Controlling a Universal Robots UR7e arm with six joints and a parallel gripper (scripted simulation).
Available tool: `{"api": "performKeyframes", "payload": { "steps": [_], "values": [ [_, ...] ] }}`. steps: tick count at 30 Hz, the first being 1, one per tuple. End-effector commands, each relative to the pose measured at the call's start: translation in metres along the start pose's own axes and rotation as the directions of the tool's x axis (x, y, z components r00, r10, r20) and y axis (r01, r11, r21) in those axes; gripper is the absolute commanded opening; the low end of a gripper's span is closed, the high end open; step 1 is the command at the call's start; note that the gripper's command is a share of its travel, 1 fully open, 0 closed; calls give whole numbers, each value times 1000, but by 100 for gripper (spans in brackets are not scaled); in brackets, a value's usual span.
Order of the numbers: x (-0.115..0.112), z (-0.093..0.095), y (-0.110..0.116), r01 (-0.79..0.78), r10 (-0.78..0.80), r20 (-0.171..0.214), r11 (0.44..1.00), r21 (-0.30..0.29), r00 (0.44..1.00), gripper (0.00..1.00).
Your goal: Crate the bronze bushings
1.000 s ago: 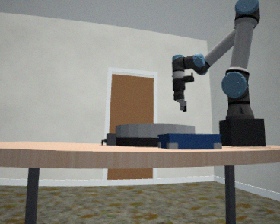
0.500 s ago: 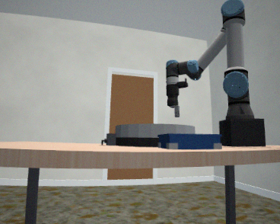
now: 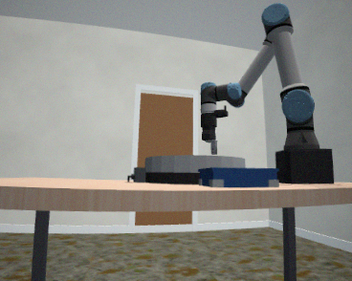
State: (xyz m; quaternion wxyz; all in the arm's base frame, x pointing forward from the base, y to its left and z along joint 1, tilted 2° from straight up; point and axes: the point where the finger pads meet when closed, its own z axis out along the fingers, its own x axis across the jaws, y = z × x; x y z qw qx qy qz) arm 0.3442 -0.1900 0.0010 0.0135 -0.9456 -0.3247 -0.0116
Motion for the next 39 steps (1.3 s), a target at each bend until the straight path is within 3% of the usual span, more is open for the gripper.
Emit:
{"api": "performKeyframes", "payload": {
  "steps": [1, 2, 39],
  "values": [
    [1, 1, 2, 0, 0, 0, 1000, -3, 1000, 27],
    [0, 0, 1, 0, 0, 0, 1000, -2, 1000, 42],
    [0, 0, 1, 0, 0, 0, 1000, -2, 1000, 42]
  ]
}}
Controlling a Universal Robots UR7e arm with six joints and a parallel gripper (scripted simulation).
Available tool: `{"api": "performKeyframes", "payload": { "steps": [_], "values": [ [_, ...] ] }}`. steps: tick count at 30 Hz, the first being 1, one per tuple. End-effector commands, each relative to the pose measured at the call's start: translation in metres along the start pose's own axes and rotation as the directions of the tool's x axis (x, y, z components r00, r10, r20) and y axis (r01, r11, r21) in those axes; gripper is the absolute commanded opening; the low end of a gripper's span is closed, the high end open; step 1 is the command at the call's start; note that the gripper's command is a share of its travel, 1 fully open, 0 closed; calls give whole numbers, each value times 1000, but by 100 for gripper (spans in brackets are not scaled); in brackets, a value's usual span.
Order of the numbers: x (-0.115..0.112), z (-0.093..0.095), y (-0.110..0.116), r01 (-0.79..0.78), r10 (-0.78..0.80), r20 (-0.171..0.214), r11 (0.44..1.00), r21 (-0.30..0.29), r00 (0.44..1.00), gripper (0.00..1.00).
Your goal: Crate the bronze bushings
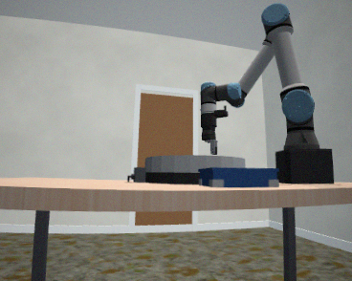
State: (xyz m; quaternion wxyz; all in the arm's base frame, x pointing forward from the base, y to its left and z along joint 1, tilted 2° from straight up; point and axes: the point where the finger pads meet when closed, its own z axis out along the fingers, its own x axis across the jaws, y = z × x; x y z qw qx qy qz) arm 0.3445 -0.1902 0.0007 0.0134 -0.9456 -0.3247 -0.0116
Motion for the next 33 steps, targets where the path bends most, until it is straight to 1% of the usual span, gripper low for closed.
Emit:
{"api": "performKeyframes", "payload": {
  "steps": [1, 13, 14, 33],
  "values": [
    [0, 0, 0, 0, 0, 0, 1000, -1, 1000, 42],
    [0, 0, 0, 0, 0, 0, 1000, -1, 1000, 42],
    [0, 0, 0, 0, 0, 0, 1000, -1, 1000, 40],
    [0, 0, 0, 0, 0, 0, 1000, -1, 1000, 40]
  ]
}}
